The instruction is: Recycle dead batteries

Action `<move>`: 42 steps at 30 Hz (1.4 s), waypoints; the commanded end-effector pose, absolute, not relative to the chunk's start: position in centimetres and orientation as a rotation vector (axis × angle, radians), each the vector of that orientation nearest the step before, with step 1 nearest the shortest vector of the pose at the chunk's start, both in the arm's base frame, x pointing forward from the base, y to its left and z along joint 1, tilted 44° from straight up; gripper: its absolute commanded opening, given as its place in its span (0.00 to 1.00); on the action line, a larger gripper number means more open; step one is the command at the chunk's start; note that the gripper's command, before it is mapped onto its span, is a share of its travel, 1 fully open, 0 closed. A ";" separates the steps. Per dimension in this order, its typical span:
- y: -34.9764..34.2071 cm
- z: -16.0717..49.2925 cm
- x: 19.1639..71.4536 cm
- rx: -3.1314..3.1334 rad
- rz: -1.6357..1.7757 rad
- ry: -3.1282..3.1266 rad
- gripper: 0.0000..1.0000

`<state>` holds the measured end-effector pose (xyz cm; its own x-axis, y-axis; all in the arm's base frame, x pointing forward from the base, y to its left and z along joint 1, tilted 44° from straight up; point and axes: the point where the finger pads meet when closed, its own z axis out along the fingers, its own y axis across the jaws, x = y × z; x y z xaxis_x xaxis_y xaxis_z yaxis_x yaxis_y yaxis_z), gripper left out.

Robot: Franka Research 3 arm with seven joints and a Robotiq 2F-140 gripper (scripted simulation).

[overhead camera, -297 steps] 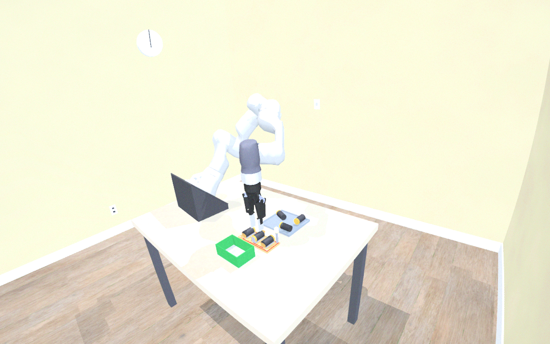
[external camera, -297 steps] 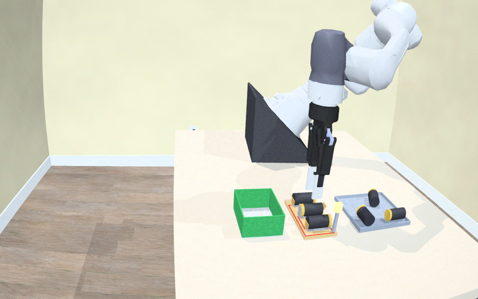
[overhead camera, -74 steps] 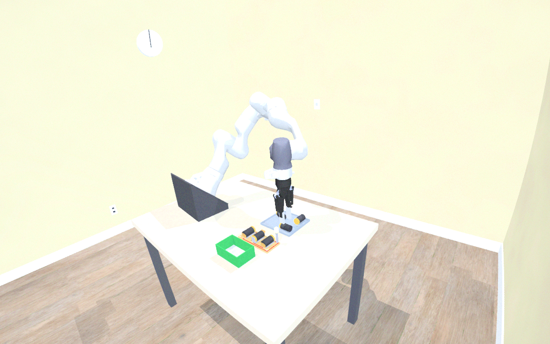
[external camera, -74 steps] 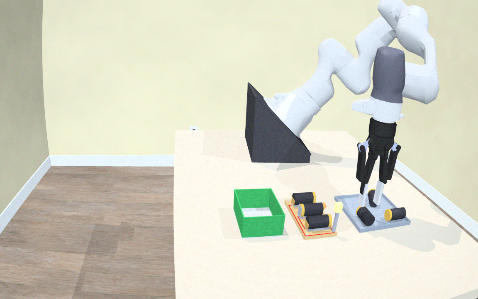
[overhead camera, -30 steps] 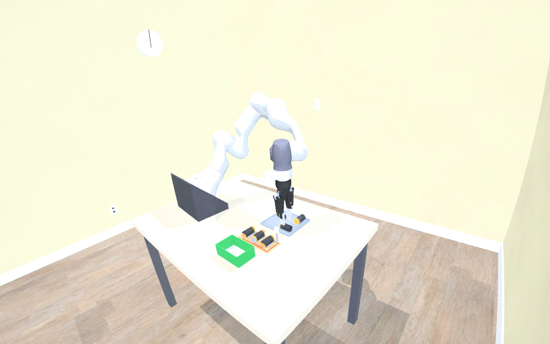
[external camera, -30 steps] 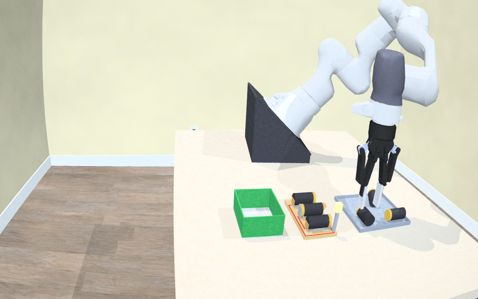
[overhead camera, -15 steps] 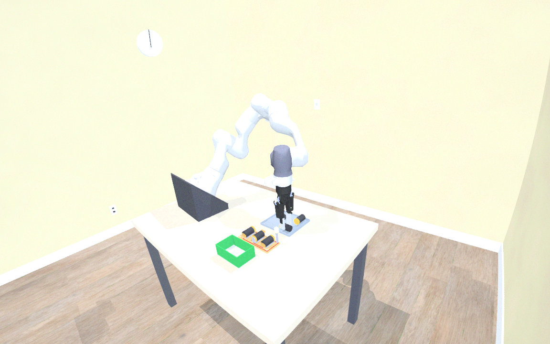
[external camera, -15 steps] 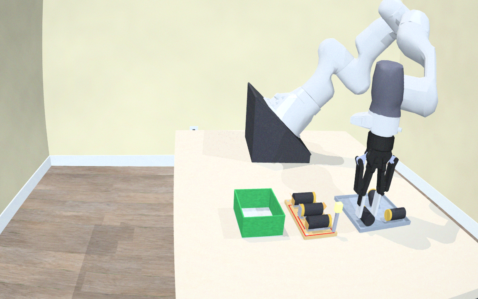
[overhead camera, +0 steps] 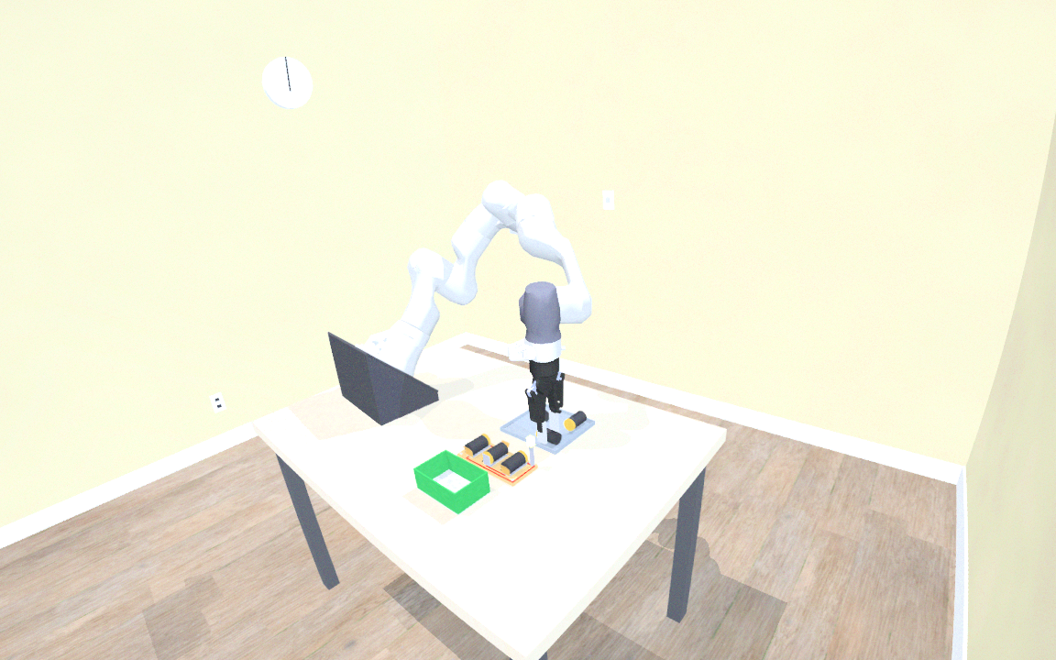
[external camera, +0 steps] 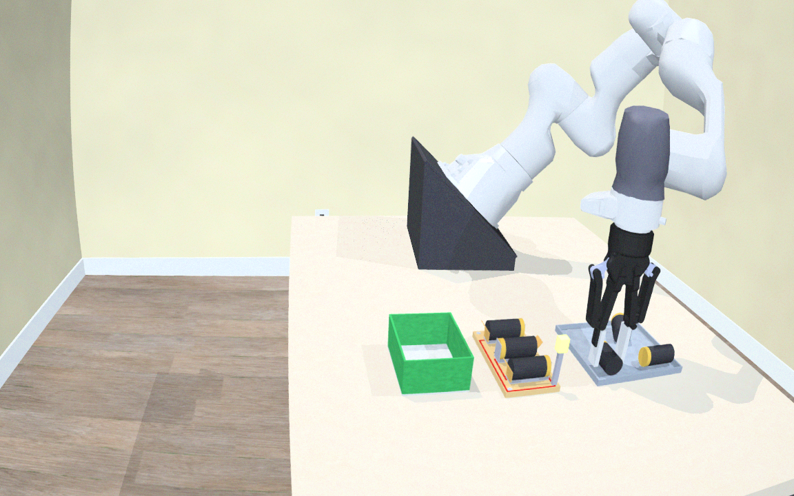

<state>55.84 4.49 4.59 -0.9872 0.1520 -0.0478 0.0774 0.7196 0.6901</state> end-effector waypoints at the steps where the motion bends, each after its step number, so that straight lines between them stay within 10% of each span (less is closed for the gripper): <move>1: 4.6 4.6 56.0 0.183 1.122 2.814 0.16; 42: 2.3 7.0 55.5 0.183 1.122 2.814 0.16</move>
